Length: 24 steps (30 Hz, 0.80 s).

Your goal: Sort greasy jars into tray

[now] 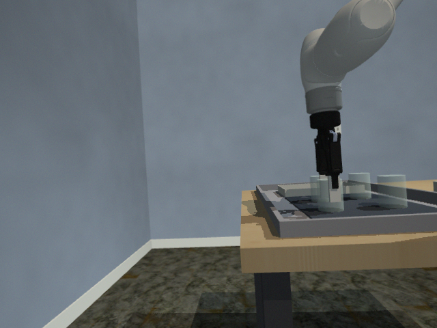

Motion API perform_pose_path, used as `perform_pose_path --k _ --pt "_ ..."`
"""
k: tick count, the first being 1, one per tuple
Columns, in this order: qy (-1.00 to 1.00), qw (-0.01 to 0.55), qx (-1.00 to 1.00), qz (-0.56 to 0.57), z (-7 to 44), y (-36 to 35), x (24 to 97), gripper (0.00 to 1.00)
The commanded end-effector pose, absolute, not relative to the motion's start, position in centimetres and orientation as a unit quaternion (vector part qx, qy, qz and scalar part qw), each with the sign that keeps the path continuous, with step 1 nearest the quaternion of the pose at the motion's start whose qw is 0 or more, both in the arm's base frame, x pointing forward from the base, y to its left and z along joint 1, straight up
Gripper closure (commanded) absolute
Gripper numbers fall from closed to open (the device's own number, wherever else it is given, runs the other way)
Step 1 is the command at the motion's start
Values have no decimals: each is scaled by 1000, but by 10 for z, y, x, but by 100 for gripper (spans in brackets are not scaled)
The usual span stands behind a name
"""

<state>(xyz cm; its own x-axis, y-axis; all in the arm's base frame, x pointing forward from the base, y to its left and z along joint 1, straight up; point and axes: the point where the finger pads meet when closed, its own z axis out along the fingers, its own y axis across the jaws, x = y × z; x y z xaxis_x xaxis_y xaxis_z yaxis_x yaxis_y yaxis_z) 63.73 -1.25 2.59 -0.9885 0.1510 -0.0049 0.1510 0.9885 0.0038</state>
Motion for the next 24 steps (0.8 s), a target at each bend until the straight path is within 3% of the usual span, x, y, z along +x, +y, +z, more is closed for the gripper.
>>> perform_pose_path --k 1,24 --pt "997 3 76 2 26 -12 637 64" --pt "997 3 76 2 26 -12 637 67"
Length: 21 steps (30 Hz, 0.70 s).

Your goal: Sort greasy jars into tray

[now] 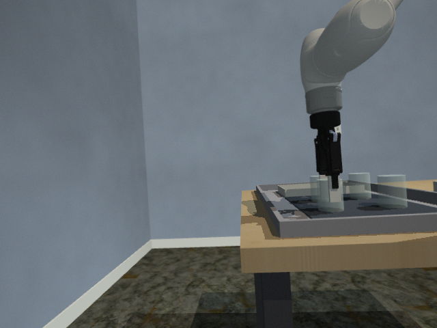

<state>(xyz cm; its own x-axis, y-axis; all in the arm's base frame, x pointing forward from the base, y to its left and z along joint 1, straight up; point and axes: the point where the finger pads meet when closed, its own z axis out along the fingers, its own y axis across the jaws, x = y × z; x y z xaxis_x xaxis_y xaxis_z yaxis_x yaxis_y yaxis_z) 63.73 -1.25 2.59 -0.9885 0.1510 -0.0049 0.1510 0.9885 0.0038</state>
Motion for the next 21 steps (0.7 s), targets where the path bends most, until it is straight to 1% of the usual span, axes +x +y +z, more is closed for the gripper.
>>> perform_pose_path --k 1,2,13,21 --pt "997 3 76 2 26 -12 637 67" --pt "997 3 76 2 26 -12 637 100" --pt "997 3 76 2 26 -12 637 100" --pt "997 3 76 2 42 -12 637 100"
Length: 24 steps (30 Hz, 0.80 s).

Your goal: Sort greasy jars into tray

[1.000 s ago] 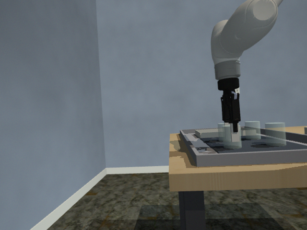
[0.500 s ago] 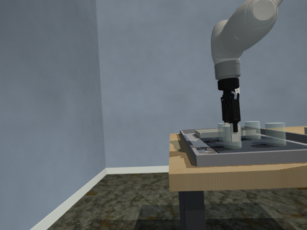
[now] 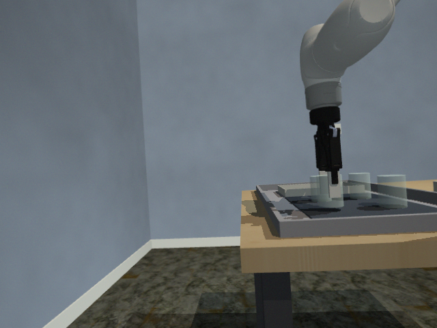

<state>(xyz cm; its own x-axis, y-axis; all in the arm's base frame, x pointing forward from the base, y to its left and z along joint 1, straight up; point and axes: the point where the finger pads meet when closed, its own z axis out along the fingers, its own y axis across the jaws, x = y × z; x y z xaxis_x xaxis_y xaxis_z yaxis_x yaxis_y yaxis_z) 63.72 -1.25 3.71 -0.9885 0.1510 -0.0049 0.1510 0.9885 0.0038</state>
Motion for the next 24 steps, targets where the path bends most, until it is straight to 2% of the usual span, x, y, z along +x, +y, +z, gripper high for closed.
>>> perform_pose_path --k 1,24 --pt "997 3 76 2 45 -12 637 100" --pt "997 3 76 2 101 -13 637 100"
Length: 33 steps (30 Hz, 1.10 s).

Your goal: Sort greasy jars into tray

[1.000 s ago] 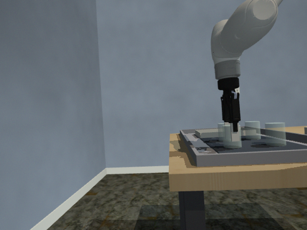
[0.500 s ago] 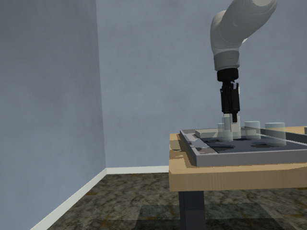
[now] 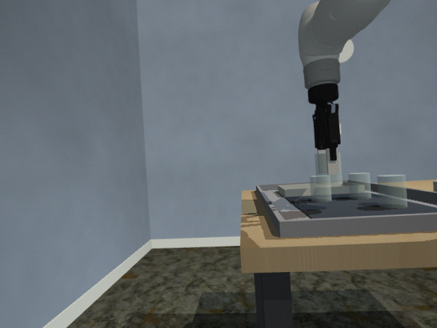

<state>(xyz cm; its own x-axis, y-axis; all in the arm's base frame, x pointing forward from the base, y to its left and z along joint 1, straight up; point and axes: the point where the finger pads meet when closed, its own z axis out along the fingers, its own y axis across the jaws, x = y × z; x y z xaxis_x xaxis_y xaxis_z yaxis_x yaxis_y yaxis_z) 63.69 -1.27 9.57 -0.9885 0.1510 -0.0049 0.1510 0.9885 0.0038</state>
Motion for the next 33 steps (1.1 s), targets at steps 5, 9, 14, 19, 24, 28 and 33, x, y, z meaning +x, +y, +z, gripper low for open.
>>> perform_pose_path --k 5,9,14,19,24,28,33 --pt "997 3 76 2 109 -13 637 100" --pt "997 3 76 2 119 -13 637 100" --pt "997 3 76 2 132 -13 637 100" --pt "997 3 76 2 146 -13 637 100" --pt "997 3 76 2 154 -13 637 100" --pt "997 3 76 2 164 -13 636 100" --pt "997 3 76 2 167 -25 632 100"
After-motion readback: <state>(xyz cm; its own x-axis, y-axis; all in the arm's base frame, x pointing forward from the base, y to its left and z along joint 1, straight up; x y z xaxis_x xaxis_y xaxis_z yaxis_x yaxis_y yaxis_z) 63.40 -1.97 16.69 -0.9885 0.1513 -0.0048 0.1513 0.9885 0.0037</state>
